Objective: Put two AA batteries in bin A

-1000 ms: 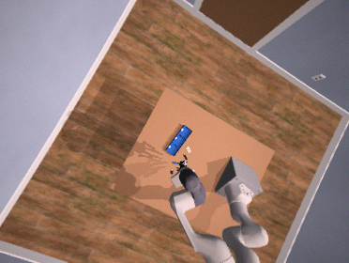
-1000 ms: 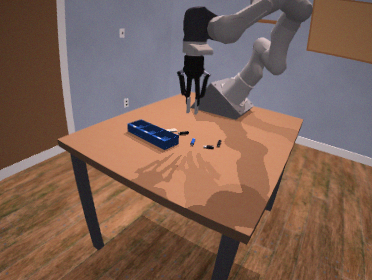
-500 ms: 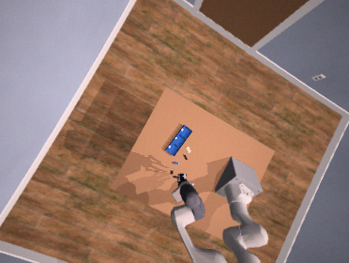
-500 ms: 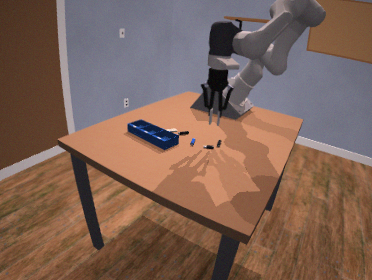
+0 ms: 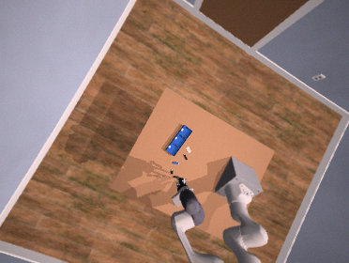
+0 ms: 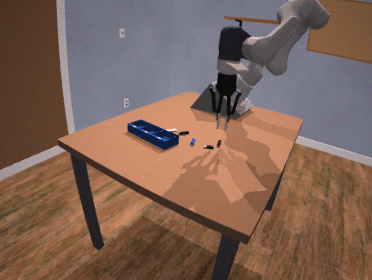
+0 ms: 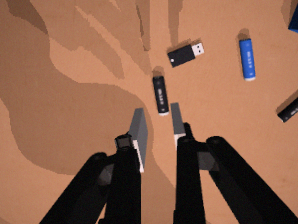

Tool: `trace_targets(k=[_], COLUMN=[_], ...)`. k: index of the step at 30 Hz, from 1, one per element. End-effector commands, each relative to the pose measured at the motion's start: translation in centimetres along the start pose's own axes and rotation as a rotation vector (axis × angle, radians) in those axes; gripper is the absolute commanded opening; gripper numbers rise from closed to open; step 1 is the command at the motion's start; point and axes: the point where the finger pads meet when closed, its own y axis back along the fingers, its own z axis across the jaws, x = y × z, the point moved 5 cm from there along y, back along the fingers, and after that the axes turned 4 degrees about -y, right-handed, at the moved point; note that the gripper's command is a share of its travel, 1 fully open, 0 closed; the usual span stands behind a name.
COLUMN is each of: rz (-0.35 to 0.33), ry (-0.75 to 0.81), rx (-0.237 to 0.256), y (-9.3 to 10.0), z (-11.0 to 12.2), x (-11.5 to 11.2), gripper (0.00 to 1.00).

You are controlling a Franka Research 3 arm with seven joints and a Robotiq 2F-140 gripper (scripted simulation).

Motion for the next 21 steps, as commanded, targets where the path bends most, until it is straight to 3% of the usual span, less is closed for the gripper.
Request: trace_targets(k=[1, 21], rz=[0.006, 0.006], ry=[0.001, 0.001], rx=[-0.002, -0.002], y=[0.02, 0.02], z=[0.21, 0.38], x=[0.10, 0.07], gripper=[0.17, 0.17])
